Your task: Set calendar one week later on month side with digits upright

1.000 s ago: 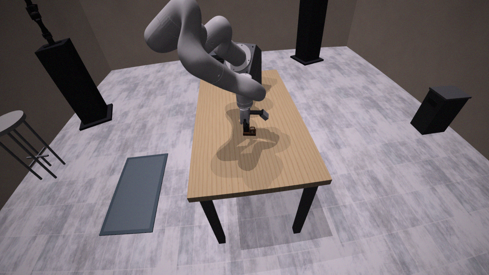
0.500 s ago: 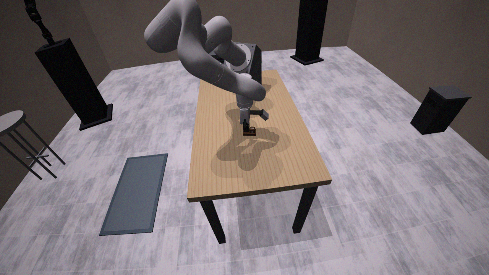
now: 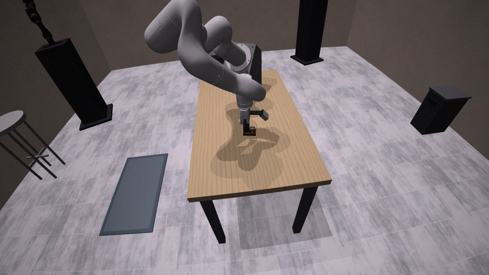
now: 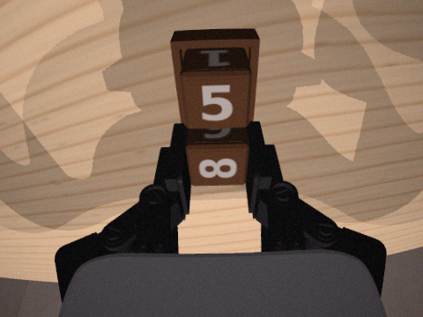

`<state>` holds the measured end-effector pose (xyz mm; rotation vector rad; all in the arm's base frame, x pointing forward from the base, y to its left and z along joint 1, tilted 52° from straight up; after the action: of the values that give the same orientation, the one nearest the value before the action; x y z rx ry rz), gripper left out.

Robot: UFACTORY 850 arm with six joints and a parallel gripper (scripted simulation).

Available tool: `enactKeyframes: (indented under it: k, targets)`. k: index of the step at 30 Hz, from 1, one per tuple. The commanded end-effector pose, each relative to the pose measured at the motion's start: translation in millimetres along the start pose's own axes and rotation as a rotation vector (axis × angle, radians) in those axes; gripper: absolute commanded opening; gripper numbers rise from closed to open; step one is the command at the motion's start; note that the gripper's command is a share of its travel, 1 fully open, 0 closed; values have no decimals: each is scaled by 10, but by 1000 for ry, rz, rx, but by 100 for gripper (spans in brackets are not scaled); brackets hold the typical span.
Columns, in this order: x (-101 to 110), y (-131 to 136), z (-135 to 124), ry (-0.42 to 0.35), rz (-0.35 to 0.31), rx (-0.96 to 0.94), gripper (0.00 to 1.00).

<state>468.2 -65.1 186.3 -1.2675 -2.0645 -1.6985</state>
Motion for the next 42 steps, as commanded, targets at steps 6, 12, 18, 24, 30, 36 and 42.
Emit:
enactKeyframes:
  k: [6,12,18,24,30,36,42]
  targets:
    - [-42,1,1,0,0,0,27]
    - [-59,1,1,0,0,0,27]
    - [-77,1,1,0,0,0,27]
    - [-82,1,1,0,0,0,27]
    - [-82,1,1,0,0,0,27]
    - [-82,1,1,0,0,0,27]
    - [-82,1,1,0,0,0,27]
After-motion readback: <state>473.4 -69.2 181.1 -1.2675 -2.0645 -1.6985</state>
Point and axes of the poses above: the point where the finger pads meet when closed, its own x axis back along the fingers, its own y axis across the jaws, z = x × y, the point moved 2 cm from there along x, back along the fingers, and after that the axes turned 4 degrees about x, right-handed, at the moved point
